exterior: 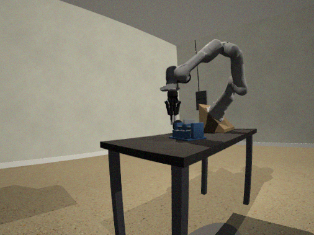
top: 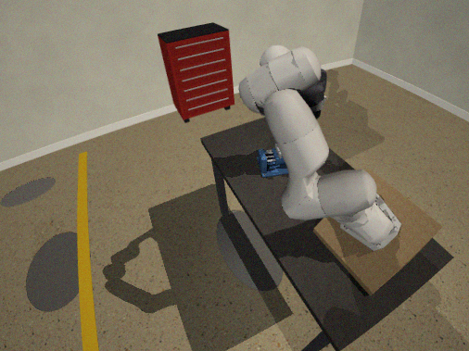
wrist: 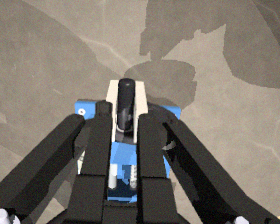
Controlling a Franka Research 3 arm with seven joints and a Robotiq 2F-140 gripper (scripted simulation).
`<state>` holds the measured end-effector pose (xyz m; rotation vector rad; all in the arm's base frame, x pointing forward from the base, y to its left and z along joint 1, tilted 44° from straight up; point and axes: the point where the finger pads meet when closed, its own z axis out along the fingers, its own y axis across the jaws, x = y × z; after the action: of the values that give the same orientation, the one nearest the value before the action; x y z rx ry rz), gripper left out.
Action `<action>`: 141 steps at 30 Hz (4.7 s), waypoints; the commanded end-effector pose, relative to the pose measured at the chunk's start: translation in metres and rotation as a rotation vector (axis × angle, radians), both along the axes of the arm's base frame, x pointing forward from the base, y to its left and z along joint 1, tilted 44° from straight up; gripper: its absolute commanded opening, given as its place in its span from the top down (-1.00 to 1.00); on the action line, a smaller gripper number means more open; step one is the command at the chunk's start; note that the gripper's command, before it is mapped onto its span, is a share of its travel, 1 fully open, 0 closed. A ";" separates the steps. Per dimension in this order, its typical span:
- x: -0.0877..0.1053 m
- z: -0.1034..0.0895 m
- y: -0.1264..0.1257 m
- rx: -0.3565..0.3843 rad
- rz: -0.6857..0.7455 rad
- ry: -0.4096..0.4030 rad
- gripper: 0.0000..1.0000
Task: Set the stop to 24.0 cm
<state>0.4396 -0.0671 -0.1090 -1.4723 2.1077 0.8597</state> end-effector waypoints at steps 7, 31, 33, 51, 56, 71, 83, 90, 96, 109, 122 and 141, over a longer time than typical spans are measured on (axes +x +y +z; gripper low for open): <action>0.001 -0.002 0.000 -0.002 -0.001 0.003 0.92; 0.001 -0.002 0.000 -0.002 -0.001 0.003 0.92; 0.001 -0.002 0.000 -0.002 -0.001 0.003 0.92; 0.002 -0.003 0.001 -0.002 -0.001 0.003 0.92; 0.002 -0.003 0.001 -0.002 -0.001 0.003 0.92; 0.005 -0.006 0.002 -0.002 -0.001 0.003 0.92; 0.009 -0.010 0.004 -0.002 -0.001 0.003 0.92; 0.010 -0.013 0.006 -0.002 -0.001 0.003 0.92; 0.012 -0.017 0.009 -0.002 -0.001 0.003 0.92; 0.012 -0.030 0.021 -0.002 -0.001 0.003 0.92; 0.001 -0.038 0.035 -0.002 -0.001 0.003 0.92; -0.017 -0.038 0.044 -0.002 -0.001 0.003 0.92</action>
<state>0.4277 -0.0244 -0.1466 -1.4675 2.1195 0.8582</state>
